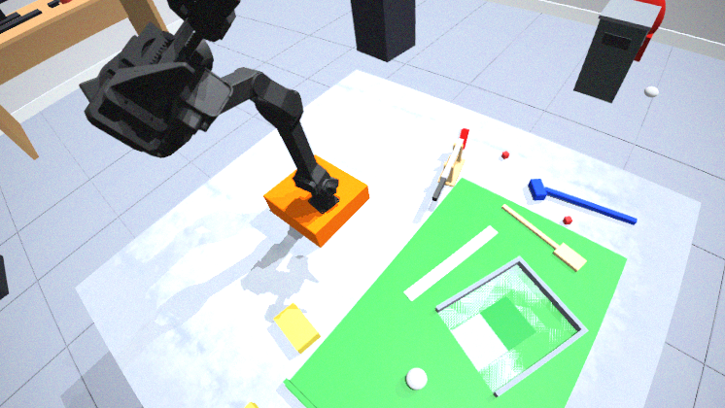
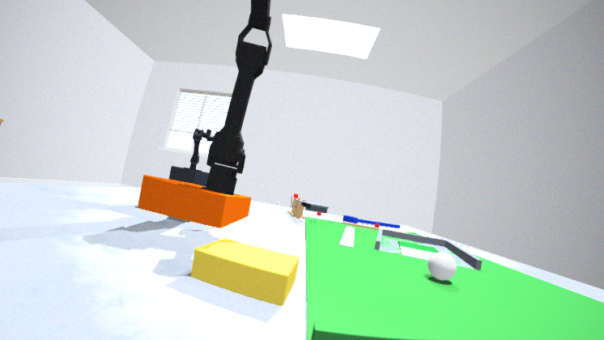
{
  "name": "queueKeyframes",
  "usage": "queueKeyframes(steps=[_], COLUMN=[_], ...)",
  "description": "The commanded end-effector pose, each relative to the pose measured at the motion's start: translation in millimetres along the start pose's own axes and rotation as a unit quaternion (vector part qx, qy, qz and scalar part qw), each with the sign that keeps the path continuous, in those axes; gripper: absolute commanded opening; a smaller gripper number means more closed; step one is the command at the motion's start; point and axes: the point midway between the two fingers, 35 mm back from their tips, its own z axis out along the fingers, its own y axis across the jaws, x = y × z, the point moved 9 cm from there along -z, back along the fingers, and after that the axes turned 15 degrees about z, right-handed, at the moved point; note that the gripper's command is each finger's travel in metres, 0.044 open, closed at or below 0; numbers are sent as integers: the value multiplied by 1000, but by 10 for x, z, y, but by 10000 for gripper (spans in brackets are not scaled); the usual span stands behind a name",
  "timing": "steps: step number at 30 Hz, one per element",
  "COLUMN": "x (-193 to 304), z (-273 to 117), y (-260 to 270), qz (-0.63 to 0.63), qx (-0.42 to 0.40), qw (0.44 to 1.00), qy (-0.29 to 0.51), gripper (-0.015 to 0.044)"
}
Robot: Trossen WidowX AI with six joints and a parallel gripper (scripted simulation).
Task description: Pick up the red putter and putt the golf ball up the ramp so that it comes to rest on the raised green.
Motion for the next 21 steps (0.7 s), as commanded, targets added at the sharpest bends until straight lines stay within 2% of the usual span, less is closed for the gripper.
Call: queueKeyframes(steps=[1,2,10,21], x=[-3,-13,-215,-890], z=[8,31,555,1353], y=[2,8,381,819], qz=[5,19,234,500], qx=[2,9,60,43], qw=[1000,1000,970,864], qy=[2,6,38,35], gripper=[426,440,440,440])
